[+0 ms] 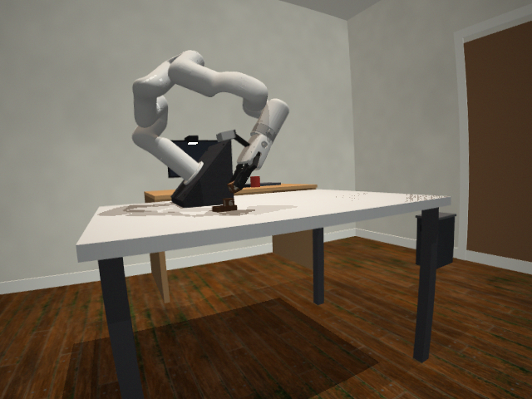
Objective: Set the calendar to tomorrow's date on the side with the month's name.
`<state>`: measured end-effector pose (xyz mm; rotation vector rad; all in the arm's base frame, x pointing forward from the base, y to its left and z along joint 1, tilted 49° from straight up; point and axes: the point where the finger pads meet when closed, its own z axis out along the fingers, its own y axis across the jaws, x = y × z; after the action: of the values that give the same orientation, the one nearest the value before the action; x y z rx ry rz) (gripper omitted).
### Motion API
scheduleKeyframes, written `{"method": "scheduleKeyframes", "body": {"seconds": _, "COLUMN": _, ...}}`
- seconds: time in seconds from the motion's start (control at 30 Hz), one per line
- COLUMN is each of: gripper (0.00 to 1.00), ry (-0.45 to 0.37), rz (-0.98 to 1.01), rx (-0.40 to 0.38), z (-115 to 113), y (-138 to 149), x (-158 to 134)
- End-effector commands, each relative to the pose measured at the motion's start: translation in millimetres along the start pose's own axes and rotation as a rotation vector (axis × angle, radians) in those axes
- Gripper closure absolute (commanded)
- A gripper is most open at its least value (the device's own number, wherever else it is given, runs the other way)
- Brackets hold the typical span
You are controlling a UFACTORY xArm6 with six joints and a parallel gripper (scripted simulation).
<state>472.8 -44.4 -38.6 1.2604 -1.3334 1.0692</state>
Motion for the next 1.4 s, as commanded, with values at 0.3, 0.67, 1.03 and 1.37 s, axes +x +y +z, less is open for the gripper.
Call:
{"method": "scheduleKeyframes", "body": {"seconds": 0.3, "gripper": 0.73, "ry": -0.197, "rz": -0.001, "rx": 0.010, "z": -0.7, "y": -1.1, "x": 5.3}}
{"method": "scheduleKeyframes", "body": {"seconds": 0.67, "gripper": 0.73, "ry": -0.403, "rz": 0.001, "rx": 0.012, "z": -0.3, "y": -0.8, "x": 10.7}}
{"method": "scheduleKeyframes", "body": {"seconds": 1.03, "gripper": 0.73, "ry": -0.615, "rz": -0.005, "rx": 0.009, "z": 1.5, "y": -0.4, "x": 11.7}}
{"method": "scheduleKeyframes", "body": {"seconds": 1.37, "gripper": 0.73, "ry": -0.680, "rz": -0.003, "rx": 0.011, "z": 2.7, "y": -0.4, "x": 15.2}}
